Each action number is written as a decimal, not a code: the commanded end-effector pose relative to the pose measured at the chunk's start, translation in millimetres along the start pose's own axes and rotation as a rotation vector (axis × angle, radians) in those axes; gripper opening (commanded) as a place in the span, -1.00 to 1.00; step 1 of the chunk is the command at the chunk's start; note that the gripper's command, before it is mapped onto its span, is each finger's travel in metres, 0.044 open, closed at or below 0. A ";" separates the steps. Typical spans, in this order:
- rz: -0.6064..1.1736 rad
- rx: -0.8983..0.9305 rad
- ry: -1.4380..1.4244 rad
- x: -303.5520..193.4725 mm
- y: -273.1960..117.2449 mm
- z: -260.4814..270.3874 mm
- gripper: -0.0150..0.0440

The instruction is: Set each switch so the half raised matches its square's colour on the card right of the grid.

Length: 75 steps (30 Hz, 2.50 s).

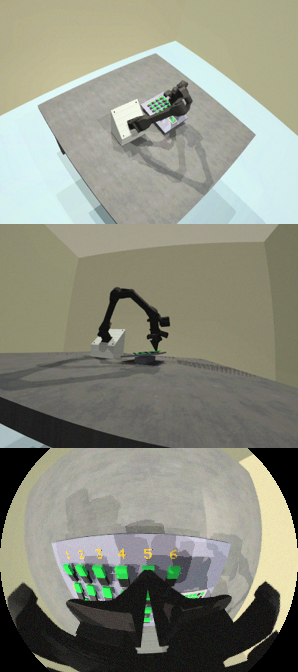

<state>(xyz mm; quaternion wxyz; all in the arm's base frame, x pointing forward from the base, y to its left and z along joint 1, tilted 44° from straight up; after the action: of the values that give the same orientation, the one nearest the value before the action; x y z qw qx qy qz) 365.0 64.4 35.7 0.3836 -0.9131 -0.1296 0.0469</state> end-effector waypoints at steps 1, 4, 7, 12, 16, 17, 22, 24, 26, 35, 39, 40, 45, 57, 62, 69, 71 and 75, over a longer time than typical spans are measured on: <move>0.002 -0.004 -0.001 -0.2 1.8 -0.5 -0.49; 0.002 -0.004 -0.001 -0.2 2.2 -0.5 -0.49; 0.002 -0.004 -0.001 -0.2 2.6 -0.5 -0.49; 0.002 -0.004 -0.001 -0.2 3.2 -0.5 -0.49; -0.005 -0.001 0.000 0.1 -11.9 0.3 -0.49; -0.011 -0.002 0.000 -0.6 -29.8 0.8 -0.49; -0.023 -0.005 -0.002 -4.2 -62.0 0.9 -0.49; -0.023 -0.005 -0.002 -4.2 -62.0 0.9 -0.49; -0.023 -0.005 -0.002 -4.2 -62.0 0.9 -0.49; -0.022 -0.001 -0.003 -52.7 -60.6 71.8 -0.49; -0.022 -0.001 -0.003 -52.7 -60.6 71.8 -0.49; -0.024 -0.001 -0.003 -52.7 -58.6 71.9 -0.49; -0.048 -0.007 -0.003 -54.7 -25.3 71.9 -0.49; -0.048 -0.008 -0.003 -54.5 -11.7 71.8 -0.49; -0.048 -0.008 -0.003 -54.3 -3.7 71.7 -0.49; -0.048 -0.008 -0.003 -54.2 -1.2 71.6 -0.49; -0.048 -0.008 -0.003 -54.2 -1.2 71.6 -0.49; -0.048 -0.008 -0.003 -54.2 -1.2 71.6 -0.49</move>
<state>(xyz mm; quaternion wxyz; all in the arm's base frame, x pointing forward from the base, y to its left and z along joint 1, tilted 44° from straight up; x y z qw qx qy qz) 299.2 100.3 -14.2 0.3832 -0.9104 -0.1512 0.0378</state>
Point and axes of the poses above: the point midway between the two fingers, 35 mm back from their tips, its own y axis out along the fingers, its own z axis across the jaws, x = y × z, the point moved 7 cm from there along -y, back along the fingers, and after that the axes turned 9 degrees about -y, right-handed, at the moved point
